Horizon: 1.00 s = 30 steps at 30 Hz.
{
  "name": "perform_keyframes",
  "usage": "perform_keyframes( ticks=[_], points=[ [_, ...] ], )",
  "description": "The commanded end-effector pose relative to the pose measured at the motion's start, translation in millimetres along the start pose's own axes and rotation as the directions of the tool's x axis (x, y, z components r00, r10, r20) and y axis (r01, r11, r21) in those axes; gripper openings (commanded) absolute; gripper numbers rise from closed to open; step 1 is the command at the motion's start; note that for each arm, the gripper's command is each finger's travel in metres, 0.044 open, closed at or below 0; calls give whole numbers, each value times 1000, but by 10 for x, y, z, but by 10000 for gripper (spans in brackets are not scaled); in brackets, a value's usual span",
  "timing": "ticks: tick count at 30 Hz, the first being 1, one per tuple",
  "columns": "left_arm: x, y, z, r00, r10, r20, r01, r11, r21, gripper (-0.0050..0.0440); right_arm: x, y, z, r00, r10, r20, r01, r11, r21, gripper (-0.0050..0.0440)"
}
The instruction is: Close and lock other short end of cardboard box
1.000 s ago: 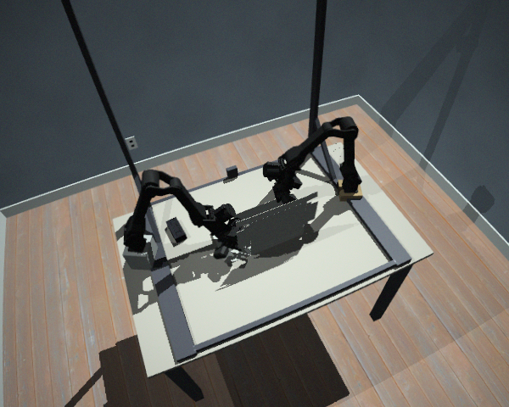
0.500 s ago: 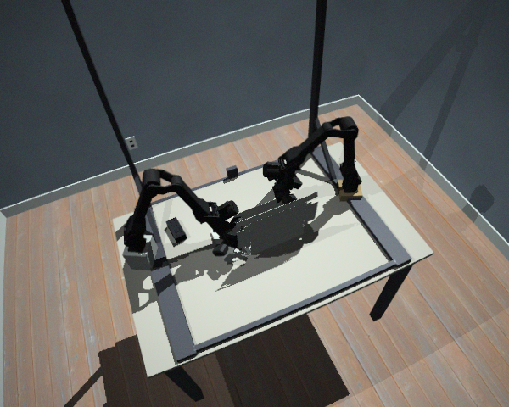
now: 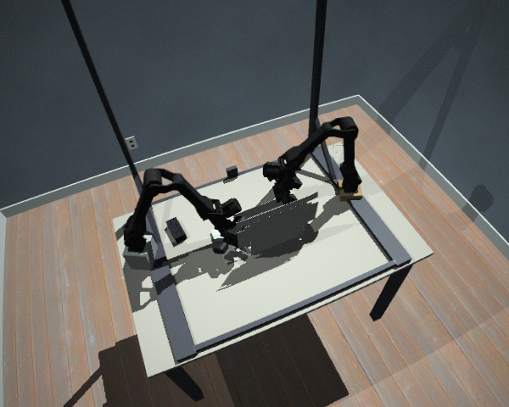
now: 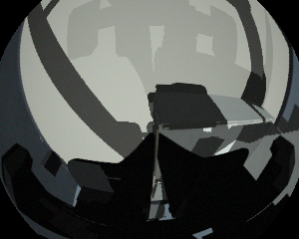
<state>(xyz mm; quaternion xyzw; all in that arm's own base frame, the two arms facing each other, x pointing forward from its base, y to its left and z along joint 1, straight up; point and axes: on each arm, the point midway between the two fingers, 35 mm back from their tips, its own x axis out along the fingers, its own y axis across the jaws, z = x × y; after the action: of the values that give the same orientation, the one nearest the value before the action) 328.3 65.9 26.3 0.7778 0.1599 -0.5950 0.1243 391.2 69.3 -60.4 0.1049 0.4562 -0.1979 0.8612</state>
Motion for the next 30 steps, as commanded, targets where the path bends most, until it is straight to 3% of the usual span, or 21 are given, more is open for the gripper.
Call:
perform_keyframes(
  ticks=[1,30],
  points=[
    [-48,11,-47,1000,6,-20,-6,1000,1,5,-50,101,99,1000,-5,5,5,999,46,0],
    [-48,11,-47,1000,6,-20,-6,1000,1,5,-43,190,124,997,-65,-32,70,986,149,0]
  ],
)
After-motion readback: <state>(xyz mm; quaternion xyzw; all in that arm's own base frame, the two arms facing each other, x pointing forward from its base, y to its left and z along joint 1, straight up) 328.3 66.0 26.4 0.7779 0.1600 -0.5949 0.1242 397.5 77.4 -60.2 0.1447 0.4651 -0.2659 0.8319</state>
